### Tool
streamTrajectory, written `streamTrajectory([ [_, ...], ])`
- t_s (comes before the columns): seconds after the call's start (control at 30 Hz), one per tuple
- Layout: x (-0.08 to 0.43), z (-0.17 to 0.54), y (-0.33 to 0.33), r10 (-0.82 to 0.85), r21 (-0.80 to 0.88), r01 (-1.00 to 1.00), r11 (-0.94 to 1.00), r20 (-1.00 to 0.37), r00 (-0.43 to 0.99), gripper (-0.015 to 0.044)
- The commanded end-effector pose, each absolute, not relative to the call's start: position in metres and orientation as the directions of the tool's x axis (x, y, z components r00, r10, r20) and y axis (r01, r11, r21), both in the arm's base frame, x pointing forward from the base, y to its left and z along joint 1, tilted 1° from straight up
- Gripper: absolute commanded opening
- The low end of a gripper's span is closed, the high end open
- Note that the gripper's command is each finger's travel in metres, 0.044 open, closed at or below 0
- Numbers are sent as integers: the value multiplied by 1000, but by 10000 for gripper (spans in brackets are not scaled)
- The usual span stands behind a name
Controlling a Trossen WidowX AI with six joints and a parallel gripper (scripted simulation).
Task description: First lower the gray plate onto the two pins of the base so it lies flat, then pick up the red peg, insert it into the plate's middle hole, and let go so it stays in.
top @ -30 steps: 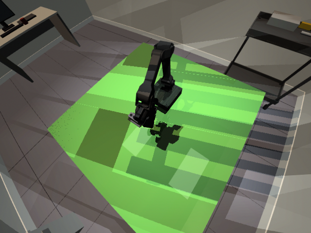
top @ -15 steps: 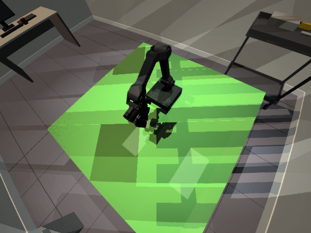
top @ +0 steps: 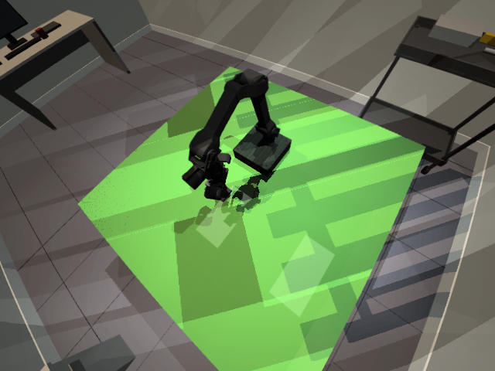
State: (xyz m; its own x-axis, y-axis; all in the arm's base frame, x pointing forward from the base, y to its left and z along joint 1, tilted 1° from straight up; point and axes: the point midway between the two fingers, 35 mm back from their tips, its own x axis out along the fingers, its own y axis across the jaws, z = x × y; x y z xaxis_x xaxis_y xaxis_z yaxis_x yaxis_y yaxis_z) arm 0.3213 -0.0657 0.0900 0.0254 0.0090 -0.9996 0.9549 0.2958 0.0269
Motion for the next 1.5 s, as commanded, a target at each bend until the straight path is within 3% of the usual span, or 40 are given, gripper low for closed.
streamTrajectory([
  [0.0, 326, 93, -78, 2, 36, 954, 298, -999, 37, 0],
  [0.53, 325, 93, -125, -7, 36, 953, 301, -999, 40, 0],
  [1.47, 325, 93, -126, -7, 36, 953, 301, -999, 40, 0],
])
